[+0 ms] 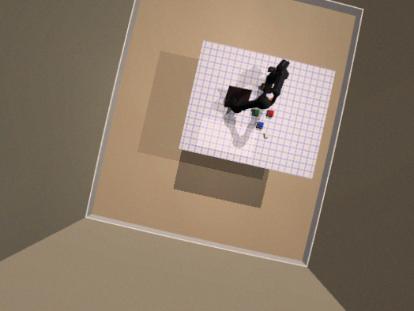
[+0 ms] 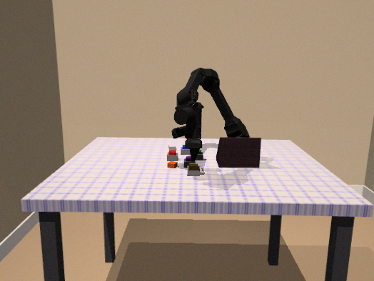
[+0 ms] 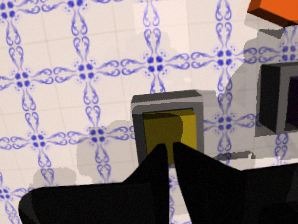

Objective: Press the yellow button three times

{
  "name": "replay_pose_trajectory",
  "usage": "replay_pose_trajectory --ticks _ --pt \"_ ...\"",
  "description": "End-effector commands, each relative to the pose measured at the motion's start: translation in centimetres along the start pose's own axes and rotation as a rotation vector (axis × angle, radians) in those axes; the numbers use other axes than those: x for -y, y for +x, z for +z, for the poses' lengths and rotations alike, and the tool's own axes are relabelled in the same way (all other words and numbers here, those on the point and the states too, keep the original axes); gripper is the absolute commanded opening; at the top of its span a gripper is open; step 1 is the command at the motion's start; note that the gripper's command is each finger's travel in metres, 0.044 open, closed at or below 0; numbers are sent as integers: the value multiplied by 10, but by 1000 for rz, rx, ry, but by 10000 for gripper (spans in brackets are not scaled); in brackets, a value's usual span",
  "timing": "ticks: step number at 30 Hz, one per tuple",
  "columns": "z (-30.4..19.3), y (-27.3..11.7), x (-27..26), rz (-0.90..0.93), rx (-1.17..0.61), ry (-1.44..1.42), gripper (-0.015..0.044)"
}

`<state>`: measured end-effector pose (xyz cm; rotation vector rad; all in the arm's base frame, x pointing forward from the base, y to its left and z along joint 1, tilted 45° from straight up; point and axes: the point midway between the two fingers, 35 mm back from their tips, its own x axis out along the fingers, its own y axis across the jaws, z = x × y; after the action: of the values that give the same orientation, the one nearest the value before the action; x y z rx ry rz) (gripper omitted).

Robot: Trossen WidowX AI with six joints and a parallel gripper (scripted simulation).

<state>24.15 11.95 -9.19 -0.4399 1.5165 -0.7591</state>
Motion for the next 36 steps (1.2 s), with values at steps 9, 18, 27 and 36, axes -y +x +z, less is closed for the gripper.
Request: replay_pose_trajectory --ticks 9,18,27,36 --pt "-2 22 3 -12 -3 -9 20" --pt "-2 25 3 -12 -3 -9 20" --pt "-2 25 3 -12 -3 -9 20" --pt "-2 -9 2 -11 -4 -10 20"
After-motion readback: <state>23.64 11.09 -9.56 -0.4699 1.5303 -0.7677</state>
